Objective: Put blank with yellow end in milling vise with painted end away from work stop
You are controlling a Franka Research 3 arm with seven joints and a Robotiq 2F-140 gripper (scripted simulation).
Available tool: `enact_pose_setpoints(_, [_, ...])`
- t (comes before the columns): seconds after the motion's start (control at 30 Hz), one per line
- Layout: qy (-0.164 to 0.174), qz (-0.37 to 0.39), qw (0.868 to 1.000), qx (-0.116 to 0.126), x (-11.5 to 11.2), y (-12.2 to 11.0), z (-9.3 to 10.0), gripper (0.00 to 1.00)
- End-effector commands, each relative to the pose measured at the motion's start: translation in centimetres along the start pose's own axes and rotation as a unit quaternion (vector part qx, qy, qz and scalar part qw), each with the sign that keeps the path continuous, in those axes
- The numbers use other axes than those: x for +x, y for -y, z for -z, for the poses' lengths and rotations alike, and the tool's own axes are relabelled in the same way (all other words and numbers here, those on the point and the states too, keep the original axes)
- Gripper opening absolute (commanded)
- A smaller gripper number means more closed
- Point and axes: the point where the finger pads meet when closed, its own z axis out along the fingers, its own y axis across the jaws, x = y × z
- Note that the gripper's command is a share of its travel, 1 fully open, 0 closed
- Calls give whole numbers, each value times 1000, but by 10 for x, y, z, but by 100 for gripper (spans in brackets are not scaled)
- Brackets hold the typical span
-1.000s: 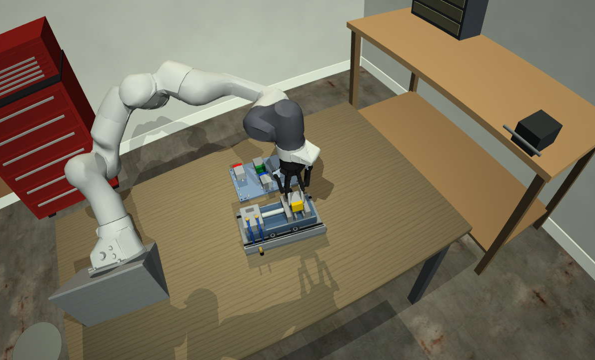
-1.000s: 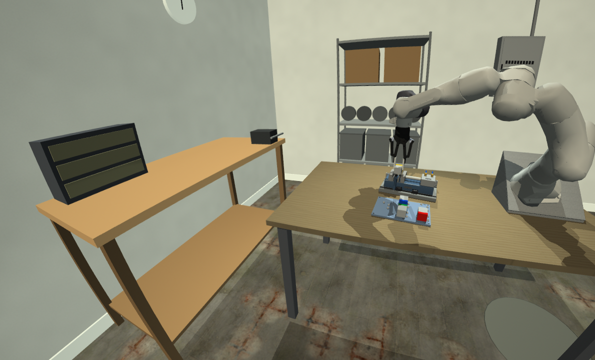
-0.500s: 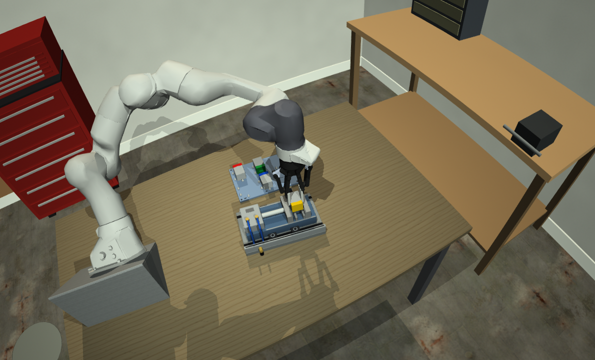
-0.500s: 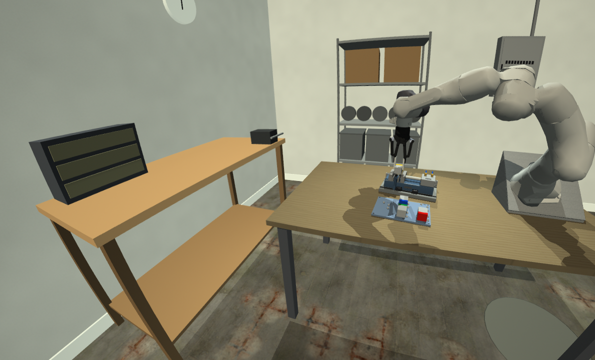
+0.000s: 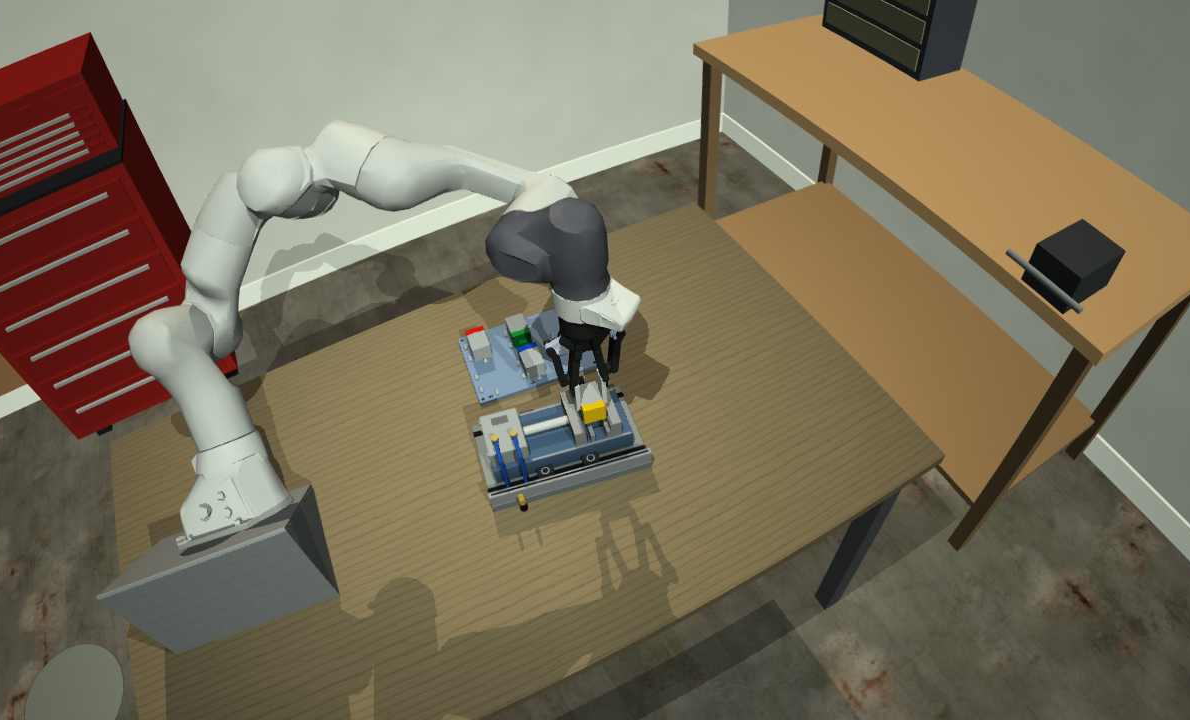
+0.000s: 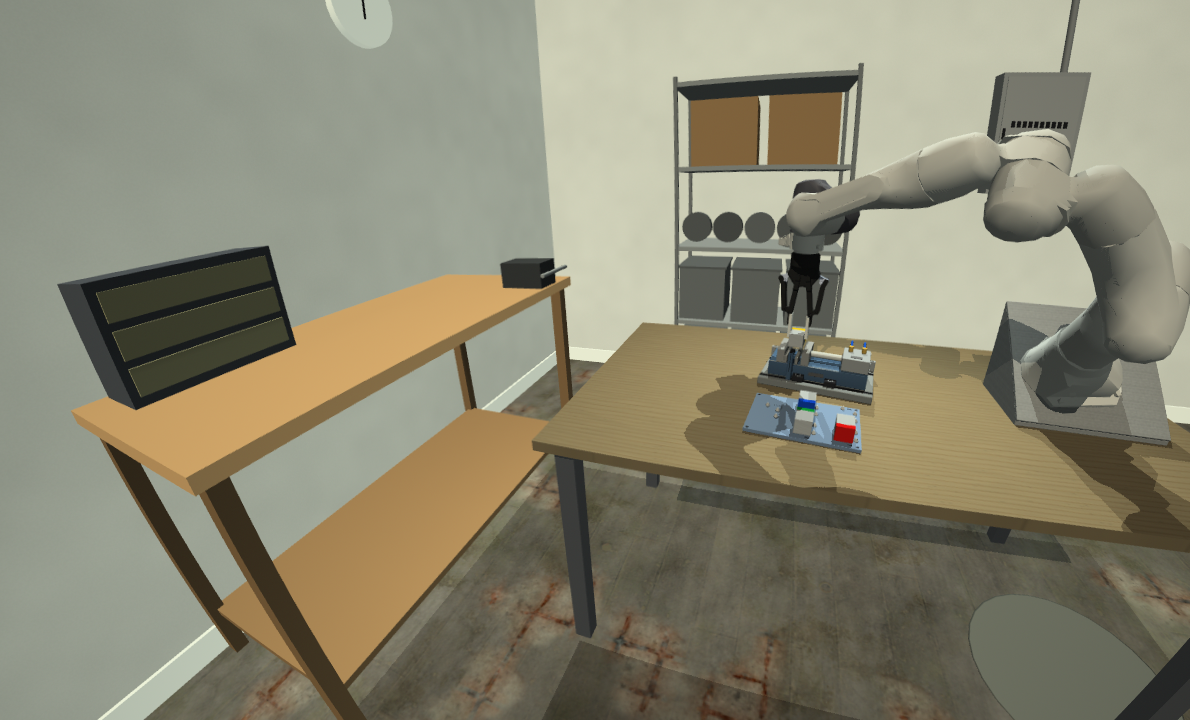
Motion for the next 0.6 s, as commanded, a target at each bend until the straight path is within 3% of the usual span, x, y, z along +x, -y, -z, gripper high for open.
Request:
enact_pose_setpoints(0.0, [-3,1,1000,3,2,2,7,0])
enact_pose_setpoints(0.57, [-3,1,1000,3,0,0,0,0])
